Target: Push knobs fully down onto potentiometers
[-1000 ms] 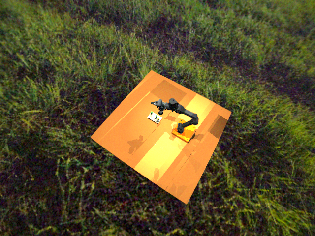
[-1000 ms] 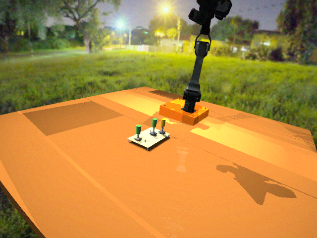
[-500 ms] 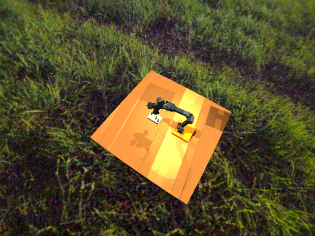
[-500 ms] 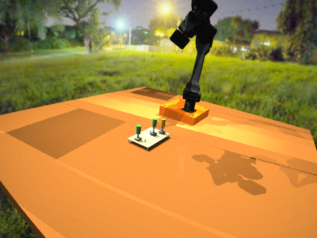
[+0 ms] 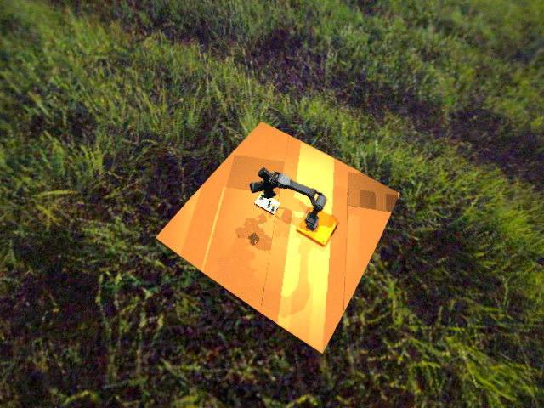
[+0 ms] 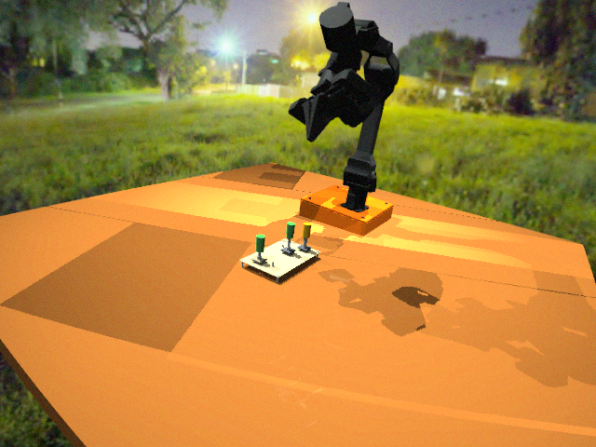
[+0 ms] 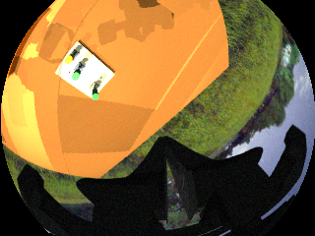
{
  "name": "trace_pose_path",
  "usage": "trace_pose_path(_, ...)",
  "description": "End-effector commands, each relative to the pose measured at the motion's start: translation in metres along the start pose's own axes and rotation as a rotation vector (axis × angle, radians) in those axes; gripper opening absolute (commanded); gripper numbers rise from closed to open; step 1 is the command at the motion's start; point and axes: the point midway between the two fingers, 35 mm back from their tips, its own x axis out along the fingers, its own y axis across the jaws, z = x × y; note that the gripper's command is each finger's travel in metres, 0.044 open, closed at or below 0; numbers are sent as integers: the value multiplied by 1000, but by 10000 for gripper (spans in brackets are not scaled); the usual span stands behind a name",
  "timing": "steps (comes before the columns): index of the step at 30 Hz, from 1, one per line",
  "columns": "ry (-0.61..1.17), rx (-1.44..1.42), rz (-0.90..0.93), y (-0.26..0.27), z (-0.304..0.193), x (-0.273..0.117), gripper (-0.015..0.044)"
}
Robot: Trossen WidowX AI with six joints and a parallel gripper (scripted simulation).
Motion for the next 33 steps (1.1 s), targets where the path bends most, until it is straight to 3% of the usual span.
trace_pose_path(1,-87,-36,82,21,10,22,0)
trace_pose_path(18,-528,-178,365,120,59,75,0)
trace_pose_path(33,-547,-181,372,131,71,91,0)
